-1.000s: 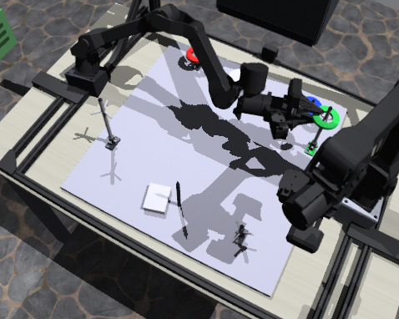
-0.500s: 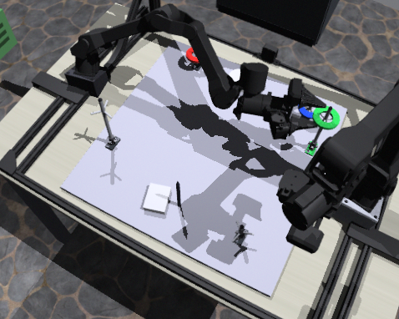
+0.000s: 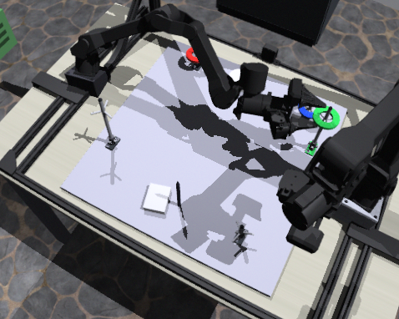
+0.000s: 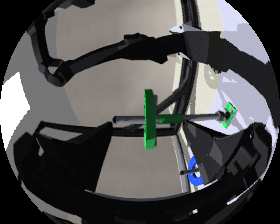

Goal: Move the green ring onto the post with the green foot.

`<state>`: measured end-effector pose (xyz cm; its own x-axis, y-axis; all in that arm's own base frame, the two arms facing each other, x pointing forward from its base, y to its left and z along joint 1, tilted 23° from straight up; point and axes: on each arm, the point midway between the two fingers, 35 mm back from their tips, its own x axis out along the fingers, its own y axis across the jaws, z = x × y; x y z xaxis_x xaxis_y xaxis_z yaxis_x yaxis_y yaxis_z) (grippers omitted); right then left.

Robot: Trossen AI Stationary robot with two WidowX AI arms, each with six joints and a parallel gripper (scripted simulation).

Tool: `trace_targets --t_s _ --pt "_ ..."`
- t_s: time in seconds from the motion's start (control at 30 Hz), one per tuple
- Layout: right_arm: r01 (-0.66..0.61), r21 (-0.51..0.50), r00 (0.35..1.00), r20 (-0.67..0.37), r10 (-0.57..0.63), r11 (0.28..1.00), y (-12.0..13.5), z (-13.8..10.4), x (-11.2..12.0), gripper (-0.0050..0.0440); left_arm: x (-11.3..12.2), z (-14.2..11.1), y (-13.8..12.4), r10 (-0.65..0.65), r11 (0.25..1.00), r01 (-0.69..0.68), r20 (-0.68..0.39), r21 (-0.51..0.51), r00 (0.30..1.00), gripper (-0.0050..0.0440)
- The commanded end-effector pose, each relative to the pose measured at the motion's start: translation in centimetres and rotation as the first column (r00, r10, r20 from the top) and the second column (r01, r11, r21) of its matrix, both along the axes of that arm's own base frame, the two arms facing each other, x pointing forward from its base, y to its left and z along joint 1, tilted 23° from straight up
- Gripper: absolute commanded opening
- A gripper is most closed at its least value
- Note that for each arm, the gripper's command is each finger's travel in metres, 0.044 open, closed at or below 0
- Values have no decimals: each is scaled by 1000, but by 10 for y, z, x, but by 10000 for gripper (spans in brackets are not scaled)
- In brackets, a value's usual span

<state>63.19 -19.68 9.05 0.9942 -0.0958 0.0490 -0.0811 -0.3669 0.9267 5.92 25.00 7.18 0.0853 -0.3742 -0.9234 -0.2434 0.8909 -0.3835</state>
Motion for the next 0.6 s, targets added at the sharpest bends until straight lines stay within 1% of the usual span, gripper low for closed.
trace_targets --t_s 0.0,0.13,0.57 --pt "0 0 1000 0 0 1000 0 0 -5 400 0 0 0 2 1000 -2 -4 -4 1000 400" --pt "2 3 1000 -2 -2 1000 2 -2 -29 400 0 0 0 2 1000 -2 -4 -4 1000 400" --pt "2 3 1000 -3 -2 1000 2 -2 -31 400 0 0 0 2 1000 -2 -4 -4 1000 400"
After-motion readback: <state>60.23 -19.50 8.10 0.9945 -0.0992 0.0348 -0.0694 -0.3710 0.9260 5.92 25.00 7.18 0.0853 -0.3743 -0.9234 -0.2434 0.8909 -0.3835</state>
